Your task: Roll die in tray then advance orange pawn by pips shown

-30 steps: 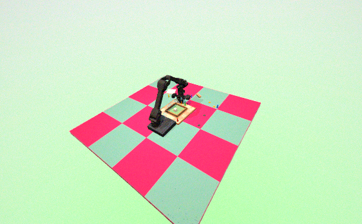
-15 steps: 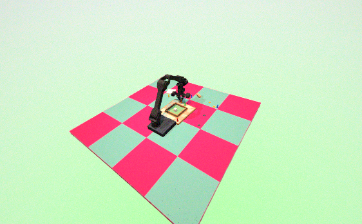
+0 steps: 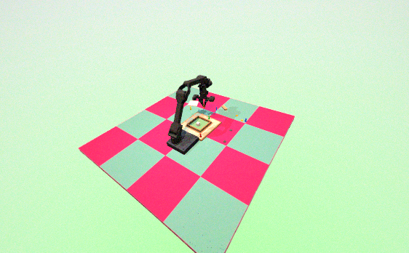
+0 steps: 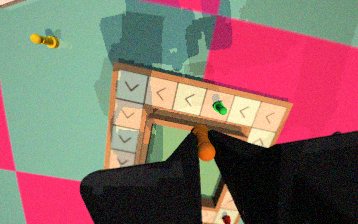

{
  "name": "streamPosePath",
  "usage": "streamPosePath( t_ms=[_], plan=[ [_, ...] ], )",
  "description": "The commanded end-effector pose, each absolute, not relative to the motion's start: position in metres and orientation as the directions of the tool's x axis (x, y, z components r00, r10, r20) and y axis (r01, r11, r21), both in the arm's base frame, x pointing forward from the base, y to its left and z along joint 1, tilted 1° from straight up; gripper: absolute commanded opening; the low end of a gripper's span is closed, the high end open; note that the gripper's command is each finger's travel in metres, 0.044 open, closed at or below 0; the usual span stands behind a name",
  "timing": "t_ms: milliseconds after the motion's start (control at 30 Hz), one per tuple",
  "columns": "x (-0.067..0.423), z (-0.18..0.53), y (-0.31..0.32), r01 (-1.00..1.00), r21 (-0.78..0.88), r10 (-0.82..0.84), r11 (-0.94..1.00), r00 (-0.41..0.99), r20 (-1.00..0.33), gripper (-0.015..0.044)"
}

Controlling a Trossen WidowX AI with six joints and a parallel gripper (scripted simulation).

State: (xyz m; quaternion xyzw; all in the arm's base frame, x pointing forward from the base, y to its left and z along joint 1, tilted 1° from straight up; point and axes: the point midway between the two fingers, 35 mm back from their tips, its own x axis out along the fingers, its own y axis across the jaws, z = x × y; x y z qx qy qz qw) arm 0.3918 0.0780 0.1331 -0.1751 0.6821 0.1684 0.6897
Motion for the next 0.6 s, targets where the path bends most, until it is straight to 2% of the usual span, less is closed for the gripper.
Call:
streamPosePath(
  t_ms=[0,567],
  plan=[
    [0.390,0.149,0.078,-0.475,-0.011,-0.002,0.880,0.019,-1.000,0.0000],
    [0.368,0.103,0.132,-0.475,-0.007,0.002,0.880,0.018,-1.000,0.0000]
  ],
)
